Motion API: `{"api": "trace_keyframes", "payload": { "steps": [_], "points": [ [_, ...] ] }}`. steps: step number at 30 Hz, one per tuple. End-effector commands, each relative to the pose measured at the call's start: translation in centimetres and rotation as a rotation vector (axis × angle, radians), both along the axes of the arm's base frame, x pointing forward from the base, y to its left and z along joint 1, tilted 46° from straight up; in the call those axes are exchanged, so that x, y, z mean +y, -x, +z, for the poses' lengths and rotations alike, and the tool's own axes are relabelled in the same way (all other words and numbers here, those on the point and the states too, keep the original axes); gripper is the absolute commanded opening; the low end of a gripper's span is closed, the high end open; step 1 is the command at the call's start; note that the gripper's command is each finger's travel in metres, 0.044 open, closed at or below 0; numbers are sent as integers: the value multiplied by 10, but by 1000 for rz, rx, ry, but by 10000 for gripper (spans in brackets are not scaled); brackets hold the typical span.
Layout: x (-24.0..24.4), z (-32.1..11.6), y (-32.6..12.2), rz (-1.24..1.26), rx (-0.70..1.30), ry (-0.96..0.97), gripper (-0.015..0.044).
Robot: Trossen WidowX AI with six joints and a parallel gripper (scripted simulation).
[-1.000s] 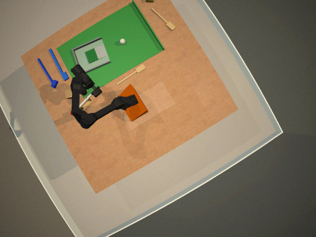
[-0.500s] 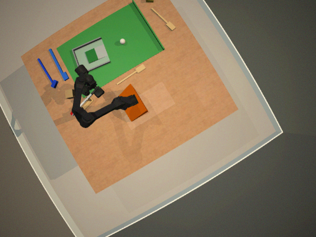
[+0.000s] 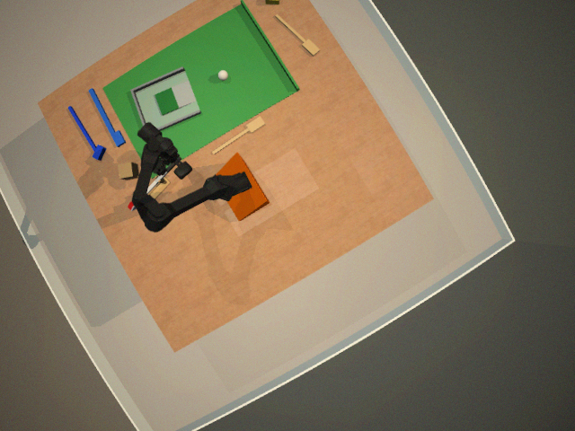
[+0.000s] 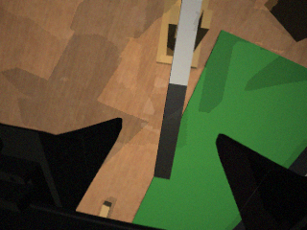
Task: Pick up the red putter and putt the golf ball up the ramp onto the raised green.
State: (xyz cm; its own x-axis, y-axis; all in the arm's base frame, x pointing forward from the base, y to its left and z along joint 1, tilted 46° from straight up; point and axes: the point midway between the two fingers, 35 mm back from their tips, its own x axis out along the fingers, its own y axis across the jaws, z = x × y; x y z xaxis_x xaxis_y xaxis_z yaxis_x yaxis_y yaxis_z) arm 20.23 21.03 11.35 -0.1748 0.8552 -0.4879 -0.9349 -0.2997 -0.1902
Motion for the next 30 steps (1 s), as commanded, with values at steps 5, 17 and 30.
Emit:
{"api": "trace_keyframes", "payload": {
  "steps": [5,17,30],
  "points": [
    [6,-8,1,-3,3,4,440],
    [18,-19,3,-3,4,3,440],
    [17,-16,2,0,-2,-2,151]
  ]
}}
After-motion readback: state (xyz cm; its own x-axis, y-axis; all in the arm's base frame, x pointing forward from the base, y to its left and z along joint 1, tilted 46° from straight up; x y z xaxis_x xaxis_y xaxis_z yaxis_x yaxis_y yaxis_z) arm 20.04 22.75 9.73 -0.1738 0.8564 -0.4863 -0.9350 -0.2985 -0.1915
